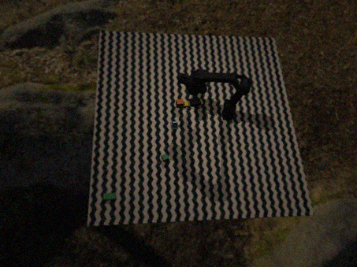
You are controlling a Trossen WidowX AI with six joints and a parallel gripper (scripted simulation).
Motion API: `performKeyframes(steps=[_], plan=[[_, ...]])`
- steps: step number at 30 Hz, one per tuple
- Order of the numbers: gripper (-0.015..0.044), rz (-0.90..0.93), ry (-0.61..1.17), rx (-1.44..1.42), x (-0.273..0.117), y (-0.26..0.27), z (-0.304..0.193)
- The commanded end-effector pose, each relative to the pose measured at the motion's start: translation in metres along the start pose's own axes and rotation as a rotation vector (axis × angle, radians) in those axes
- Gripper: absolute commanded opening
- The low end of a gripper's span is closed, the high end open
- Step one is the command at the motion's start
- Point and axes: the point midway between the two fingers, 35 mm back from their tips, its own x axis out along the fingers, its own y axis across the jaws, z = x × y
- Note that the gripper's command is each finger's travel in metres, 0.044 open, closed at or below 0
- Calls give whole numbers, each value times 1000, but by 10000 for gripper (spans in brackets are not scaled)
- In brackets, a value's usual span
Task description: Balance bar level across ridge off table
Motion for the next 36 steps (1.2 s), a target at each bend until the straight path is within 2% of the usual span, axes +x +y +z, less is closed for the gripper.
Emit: performKeyframes(steps=[1,4,25,36], plan=[[315,-12,-15,2,26,-3,4],[315,-12,-15,2,42,-4,6],[315,-12,-15,2,68,-5,7],[315,-12,-15,2,69,-5,7]])
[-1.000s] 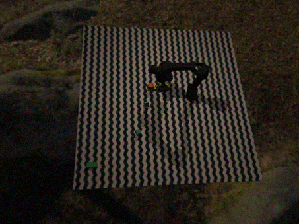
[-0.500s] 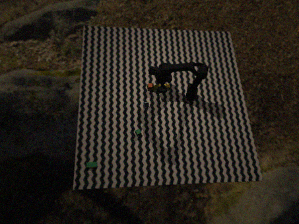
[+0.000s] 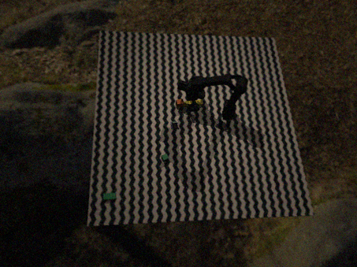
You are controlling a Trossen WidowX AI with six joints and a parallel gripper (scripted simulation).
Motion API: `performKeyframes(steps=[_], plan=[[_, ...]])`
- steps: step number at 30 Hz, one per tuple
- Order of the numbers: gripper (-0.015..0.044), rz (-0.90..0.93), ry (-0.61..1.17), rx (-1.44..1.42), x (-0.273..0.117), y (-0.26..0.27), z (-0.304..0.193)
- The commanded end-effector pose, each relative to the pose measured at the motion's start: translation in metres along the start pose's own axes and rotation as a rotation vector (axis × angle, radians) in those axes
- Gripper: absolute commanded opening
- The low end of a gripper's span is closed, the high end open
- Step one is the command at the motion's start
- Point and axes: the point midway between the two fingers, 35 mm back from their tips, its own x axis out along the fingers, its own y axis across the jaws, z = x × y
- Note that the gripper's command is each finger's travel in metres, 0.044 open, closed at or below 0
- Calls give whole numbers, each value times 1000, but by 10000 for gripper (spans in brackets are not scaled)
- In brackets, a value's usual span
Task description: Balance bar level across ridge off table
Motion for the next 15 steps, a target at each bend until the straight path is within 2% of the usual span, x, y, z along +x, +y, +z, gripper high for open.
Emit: performKeyframes(steps=[1,4,10,15], plan=[[315,-6,-1,3,2,-1,1],[315,-6,-1,3,2,-1,1],[157,0,-1,0,0,0,0],[124,0,-1,0,0,0,0]])
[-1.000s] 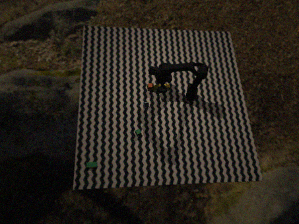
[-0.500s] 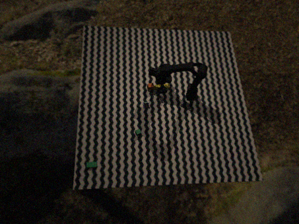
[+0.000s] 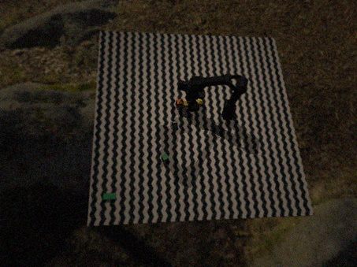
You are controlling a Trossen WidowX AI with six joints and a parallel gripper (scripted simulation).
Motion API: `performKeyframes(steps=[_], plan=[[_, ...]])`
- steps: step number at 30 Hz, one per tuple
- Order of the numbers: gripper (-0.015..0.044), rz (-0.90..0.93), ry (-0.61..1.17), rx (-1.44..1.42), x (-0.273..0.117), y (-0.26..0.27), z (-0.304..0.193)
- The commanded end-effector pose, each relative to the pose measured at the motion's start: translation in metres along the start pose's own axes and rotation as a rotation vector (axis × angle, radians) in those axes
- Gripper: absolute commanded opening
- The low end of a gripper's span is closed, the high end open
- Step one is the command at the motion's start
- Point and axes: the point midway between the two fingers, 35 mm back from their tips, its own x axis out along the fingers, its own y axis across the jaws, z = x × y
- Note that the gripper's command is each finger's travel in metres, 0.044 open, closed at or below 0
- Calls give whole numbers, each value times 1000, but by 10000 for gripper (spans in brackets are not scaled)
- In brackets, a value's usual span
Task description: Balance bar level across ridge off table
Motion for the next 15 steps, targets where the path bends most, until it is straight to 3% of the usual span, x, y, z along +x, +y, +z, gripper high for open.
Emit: performKeyframes(steps=[1,6,15], plan=[[118,-1,0,0,0,0,0],[0,-1,0,0,-9,1,-2],[0,-2,0,1,-31,2,-4]])
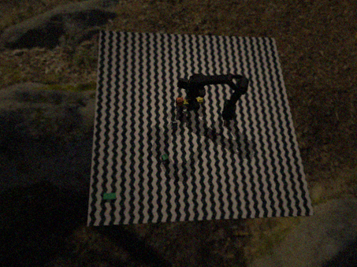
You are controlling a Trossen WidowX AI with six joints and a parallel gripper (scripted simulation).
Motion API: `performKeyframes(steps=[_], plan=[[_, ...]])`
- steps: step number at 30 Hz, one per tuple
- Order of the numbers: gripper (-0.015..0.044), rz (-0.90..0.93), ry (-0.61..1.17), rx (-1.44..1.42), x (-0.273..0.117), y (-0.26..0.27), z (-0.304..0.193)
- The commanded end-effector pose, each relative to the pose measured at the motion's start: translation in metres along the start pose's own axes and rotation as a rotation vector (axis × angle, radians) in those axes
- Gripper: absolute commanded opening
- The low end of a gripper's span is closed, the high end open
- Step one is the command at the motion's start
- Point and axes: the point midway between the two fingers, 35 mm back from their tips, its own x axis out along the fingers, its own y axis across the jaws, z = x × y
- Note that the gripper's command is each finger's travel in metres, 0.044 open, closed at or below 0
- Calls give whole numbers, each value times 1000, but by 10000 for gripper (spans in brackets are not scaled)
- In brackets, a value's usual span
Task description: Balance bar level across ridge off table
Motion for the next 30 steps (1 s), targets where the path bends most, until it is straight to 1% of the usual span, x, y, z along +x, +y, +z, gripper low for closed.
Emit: performKeyframes(steps=[1,27,30], plan=[[0,0,5,1,-10,1,-2],[0,-3,5,2,-76,-2,2],[0,-3,5,-19,-78,-3,1]])
